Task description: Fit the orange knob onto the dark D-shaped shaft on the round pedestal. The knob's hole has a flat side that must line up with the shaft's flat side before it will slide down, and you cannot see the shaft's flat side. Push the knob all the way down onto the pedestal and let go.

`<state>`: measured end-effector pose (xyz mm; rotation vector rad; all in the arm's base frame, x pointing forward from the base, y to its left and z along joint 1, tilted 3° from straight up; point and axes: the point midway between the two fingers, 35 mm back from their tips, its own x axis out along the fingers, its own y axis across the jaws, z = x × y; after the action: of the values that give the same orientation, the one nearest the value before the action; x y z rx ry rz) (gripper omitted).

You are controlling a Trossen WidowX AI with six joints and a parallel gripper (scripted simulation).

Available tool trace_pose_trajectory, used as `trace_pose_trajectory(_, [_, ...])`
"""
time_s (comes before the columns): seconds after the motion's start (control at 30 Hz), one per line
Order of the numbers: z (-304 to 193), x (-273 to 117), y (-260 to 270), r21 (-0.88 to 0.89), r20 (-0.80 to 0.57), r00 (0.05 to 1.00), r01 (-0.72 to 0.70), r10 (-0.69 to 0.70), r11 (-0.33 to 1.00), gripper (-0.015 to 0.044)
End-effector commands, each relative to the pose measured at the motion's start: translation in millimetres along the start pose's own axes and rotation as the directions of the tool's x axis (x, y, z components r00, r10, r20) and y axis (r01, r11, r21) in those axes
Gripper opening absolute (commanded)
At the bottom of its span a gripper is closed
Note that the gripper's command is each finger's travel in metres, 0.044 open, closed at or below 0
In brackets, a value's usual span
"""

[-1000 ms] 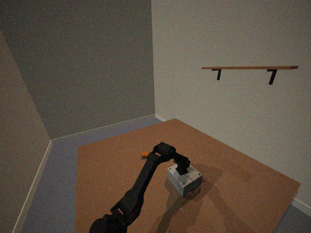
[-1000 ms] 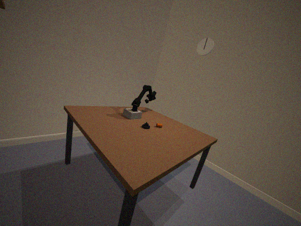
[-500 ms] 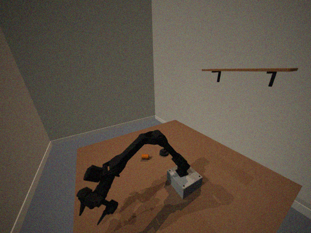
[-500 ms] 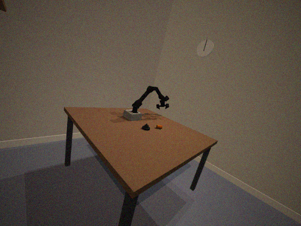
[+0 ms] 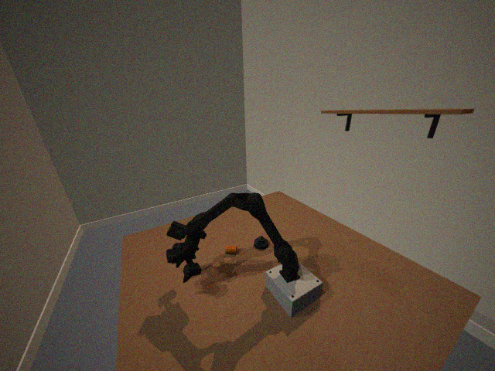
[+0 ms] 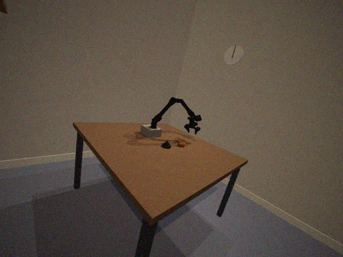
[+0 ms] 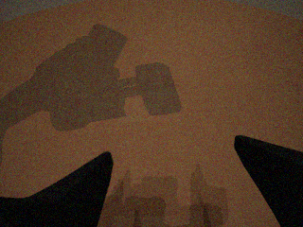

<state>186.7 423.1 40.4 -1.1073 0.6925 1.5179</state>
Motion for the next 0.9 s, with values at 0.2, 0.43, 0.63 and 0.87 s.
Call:
trace_pose_trajectory(0.2, [-162.8,-61.8,-71.7,0.416,-0.299,0.954,0.148,-0.018,0.897,0.0440])
trace_pose_trajectory(0.43, [-255.6,-107.0,-76.5,0.605,-0.437,0.897,0.237,0.068,0.760,0.0440])
trace_pose_trajectory(0.63, [-256.9,-88.9,-76.5,0.605,-0.436,0.897,0.237,0.068,0.760,0.0440])
trace_pose_trajectory(0.87, [-260.8,-80.9,-75.8,0.605,-0.436,0.897,0.237,0.068,0.760,0.0440])
